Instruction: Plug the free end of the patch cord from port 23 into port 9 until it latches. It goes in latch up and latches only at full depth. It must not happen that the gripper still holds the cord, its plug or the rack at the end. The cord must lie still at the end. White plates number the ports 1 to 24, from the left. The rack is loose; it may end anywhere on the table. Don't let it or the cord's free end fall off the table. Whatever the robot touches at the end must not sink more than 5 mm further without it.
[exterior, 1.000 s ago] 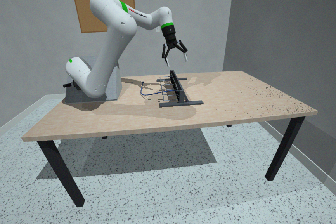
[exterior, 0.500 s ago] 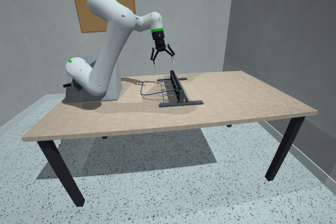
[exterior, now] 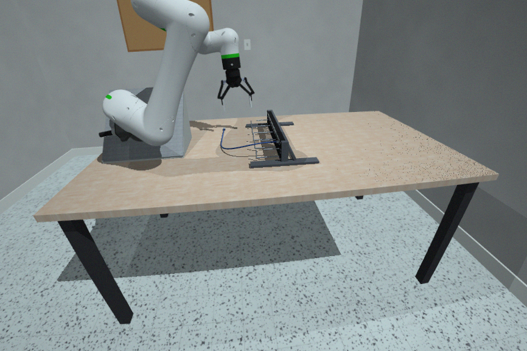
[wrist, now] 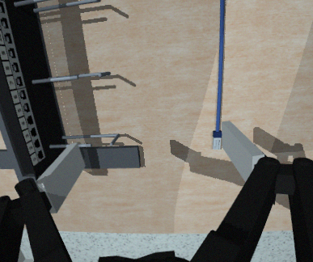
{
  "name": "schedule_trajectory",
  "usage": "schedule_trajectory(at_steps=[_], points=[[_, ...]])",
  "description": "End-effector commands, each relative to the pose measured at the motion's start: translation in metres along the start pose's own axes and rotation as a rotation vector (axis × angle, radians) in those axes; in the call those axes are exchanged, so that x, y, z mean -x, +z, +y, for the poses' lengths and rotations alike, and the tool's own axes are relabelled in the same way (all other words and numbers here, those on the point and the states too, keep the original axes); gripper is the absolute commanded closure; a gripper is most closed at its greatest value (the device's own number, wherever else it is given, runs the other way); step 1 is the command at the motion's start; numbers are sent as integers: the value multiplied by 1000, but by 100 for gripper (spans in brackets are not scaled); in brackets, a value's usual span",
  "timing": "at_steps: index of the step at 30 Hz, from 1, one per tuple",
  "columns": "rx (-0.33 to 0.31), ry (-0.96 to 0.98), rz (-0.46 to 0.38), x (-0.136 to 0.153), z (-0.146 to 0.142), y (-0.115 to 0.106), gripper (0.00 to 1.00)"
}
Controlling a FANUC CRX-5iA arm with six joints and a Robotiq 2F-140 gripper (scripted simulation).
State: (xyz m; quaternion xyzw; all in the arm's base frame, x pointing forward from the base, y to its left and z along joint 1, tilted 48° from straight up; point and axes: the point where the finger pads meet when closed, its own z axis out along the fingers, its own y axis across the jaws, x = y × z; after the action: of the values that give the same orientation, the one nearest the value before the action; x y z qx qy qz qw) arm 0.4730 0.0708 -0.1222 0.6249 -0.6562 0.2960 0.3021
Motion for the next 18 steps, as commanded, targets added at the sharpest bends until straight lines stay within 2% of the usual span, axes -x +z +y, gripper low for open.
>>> schedule_trajectory(at_steps=[1,7,13,14,18], points=[[27,37,-22,22,35,9,0],[75,97,-40,45,87,24,0],[79,103,-41,47,91,25,0],[79,103,-41,47,91,25,100],[79,103,-41,47,91,25,100]])
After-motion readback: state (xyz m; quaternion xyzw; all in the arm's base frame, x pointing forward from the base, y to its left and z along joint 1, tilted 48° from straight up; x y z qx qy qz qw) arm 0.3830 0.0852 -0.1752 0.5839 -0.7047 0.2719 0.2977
